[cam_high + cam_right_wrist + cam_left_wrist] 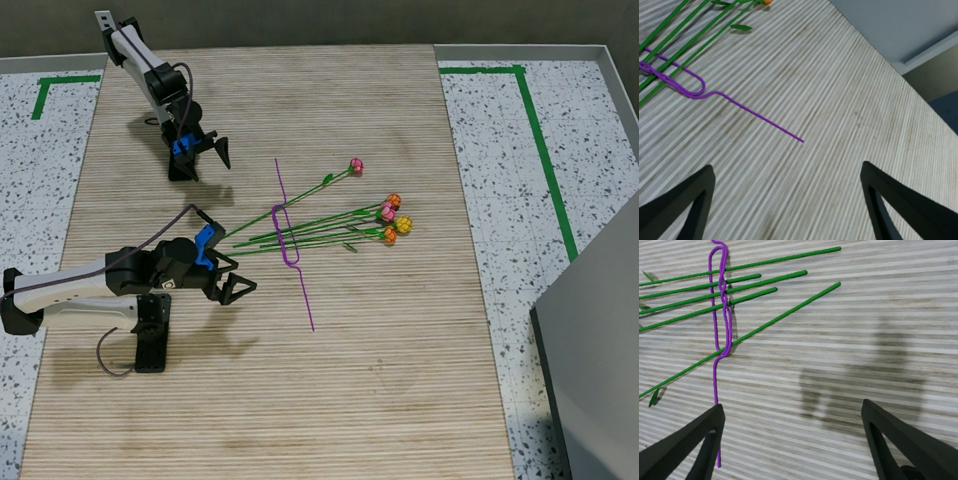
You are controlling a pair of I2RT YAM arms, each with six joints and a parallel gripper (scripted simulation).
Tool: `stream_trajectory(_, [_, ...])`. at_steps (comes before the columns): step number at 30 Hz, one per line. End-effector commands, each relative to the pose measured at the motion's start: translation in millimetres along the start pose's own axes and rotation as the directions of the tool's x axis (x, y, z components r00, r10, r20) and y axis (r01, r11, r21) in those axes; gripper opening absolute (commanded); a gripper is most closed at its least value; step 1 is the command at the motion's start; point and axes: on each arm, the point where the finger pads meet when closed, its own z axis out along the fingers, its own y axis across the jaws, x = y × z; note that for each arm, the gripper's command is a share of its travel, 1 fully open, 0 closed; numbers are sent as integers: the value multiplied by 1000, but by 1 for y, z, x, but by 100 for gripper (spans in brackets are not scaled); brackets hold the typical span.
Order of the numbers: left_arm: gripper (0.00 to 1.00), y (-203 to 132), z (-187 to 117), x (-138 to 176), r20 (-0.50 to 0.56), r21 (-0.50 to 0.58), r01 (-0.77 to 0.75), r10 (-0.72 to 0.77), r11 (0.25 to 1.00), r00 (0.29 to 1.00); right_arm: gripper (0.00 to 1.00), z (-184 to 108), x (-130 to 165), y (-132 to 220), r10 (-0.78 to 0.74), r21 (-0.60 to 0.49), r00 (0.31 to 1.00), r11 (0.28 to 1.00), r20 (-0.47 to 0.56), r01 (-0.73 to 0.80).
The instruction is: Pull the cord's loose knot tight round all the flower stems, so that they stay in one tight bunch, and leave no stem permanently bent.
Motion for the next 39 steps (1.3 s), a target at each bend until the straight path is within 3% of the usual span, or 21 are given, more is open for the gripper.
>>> stream_trajectory(1, [100, 1, -1, -2, 6, -3, 2, -2, 1000, 1000, 100, -1, -4, -2, 1, 5, 1000, 1000, 10, -1])
stream_trajectory(18, [100, 1, -1, -2, 6, -3, 2, -2, 1000, 1000, 100, -1, -4, -2, 1, 5, 1000, 1000, 10, -1])
stream_trajectory(24, [32, 24, -2, -1, -26, -99, -22, 20, 995, 999, 32, 5, 2, -10, 105, 70, 994, 992, -25, -103])
stream_trajectory(25, [27, 28, -2, 1, -35, -114, -25, 21, 993, 999, 27, 6, 3, -11, 125, 80, 992, 989, -31, -122])
stream_trajectory(32, [27, 74, -1, 22, -184, -253, -71, 24, 965, 983, 27, 21, 4, -20, 411, 201, 909, 898, -66, -391])
stream_trajectory(34, [27, 74, -1, 22, -184, -253, -71, 24, 965, 983, 27, 21, 4, -20, 411, 201, 909, 898, -66, -391])
stream_trajectory(39, [27, 101, 10, 49, -327, -235, -85, 4, 968, 945, 27, 47, 19, -8, 624, 284, 764, 771, -162, -570])
